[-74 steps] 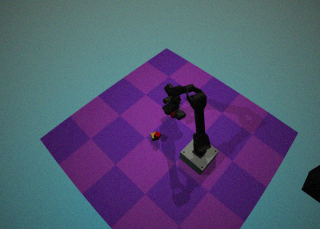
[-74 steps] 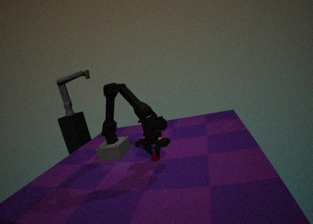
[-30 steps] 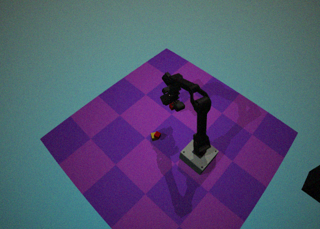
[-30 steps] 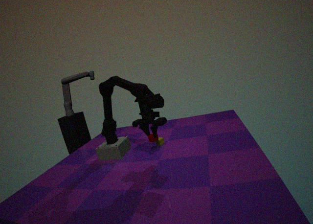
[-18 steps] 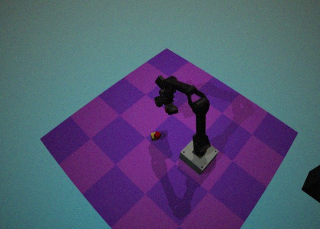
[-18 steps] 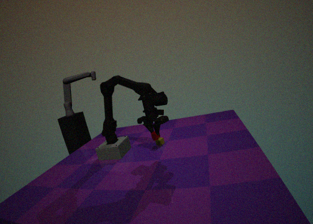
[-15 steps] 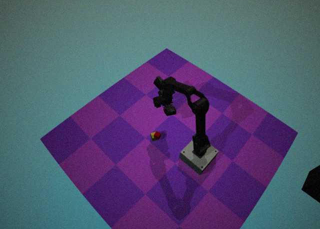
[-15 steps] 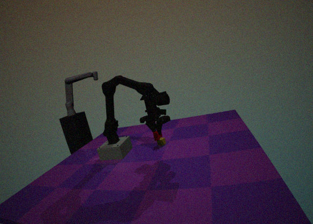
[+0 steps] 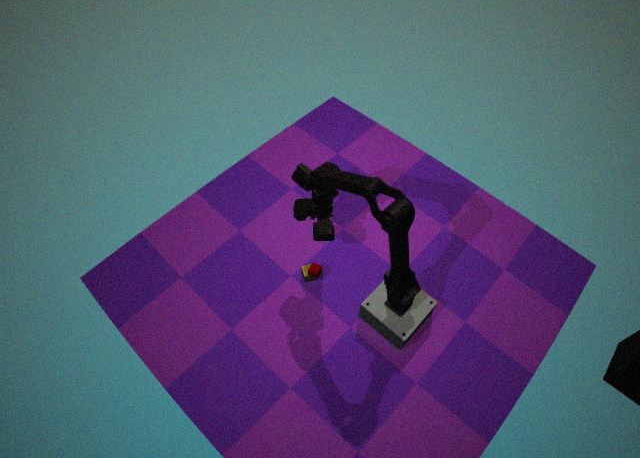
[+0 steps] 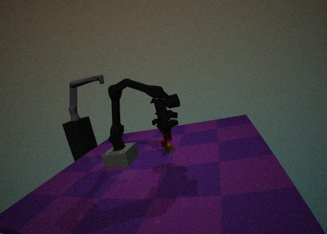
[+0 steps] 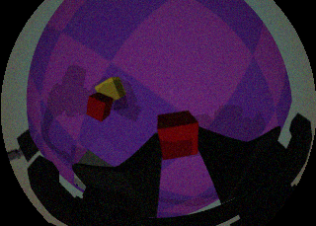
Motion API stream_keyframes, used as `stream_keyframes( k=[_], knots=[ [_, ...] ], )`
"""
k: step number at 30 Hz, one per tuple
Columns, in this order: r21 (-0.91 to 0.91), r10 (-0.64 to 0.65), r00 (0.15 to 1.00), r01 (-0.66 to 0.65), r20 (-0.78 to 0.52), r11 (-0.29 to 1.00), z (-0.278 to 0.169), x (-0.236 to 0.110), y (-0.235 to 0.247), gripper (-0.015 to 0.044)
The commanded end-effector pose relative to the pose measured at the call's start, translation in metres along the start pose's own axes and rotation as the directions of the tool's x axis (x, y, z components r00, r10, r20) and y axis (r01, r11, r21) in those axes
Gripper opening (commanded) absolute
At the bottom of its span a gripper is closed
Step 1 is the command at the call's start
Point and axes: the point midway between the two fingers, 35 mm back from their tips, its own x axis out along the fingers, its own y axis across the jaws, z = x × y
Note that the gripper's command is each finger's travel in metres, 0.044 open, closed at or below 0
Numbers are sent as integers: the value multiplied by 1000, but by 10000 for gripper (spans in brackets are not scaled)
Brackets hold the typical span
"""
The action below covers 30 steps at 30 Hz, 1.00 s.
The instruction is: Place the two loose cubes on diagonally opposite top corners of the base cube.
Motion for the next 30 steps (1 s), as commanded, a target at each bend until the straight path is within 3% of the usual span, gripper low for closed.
stream_keyframes(
  k=[1,30],
  knots=[
    [69,5,1000,-6,3,998,10,1,12,105],
    [505,14,1000,-16,7,863,61,3,90,105]
  ],
)
